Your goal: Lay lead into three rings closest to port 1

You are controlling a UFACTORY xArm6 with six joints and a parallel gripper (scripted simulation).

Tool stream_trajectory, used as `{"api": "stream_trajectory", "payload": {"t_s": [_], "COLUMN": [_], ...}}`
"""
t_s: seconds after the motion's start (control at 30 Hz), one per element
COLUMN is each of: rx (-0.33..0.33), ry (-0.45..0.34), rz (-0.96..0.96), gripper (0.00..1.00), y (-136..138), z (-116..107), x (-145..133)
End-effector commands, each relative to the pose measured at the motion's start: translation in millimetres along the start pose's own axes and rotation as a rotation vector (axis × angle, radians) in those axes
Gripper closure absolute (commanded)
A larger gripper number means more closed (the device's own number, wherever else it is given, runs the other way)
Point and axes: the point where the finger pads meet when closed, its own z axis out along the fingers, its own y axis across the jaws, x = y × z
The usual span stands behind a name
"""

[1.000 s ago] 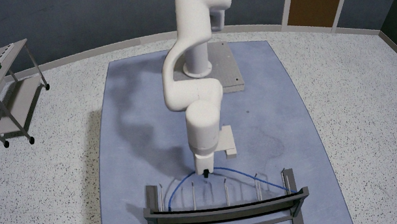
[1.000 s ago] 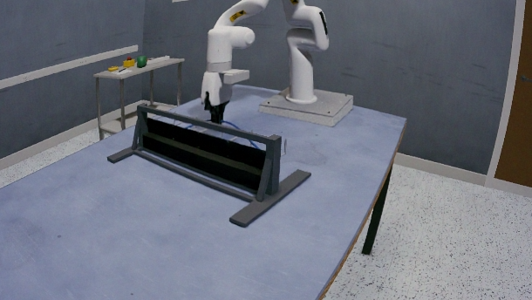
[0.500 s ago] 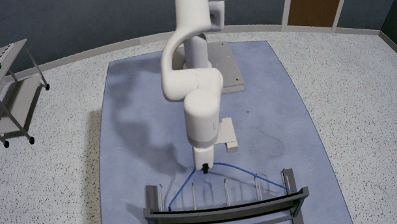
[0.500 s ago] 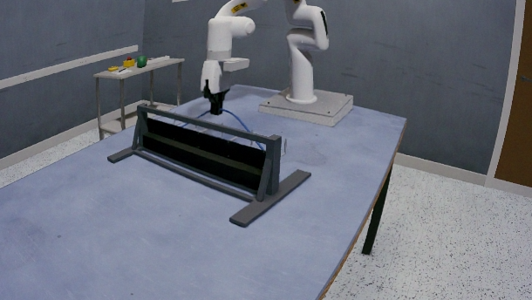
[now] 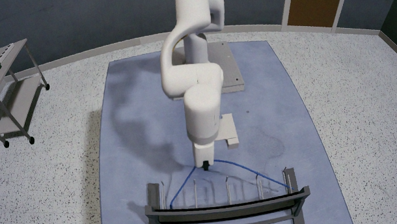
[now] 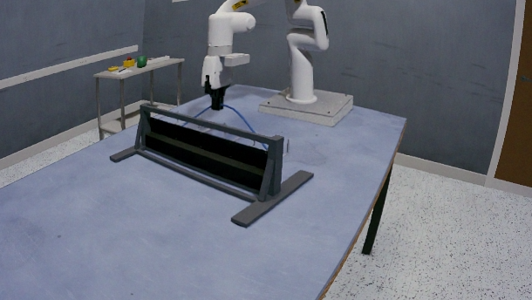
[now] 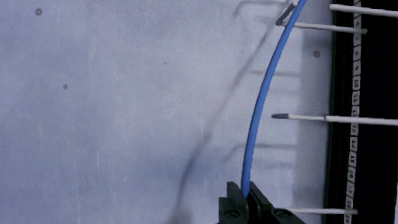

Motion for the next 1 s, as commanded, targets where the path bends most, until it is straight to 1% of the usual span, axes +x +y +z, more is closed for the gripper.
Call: {"api": "stream_trajectory", "payload": {"t_s": [0.0, 0.07, 0.13, 0.27, 0.4, 0.97], "rx": [-0.005, -0.005, -0.005, -0.005, -0.005, -0.005], "ry": [0.000, 0.000, 0.000, 0.000, 0.000, 0.000], "rz": [0.000, 0.006, 0.019, 0.029, 0.031, 0.036], "gripper": [1.00, 1.00, 1.00, 1.00, 1.00, 1.00], "y": [2, 16, 41, 61, 66, 65], "z": [-3, -4, -4, -3, -3, -3], "x": [0, 2, 5, 8, 9, 10]}}
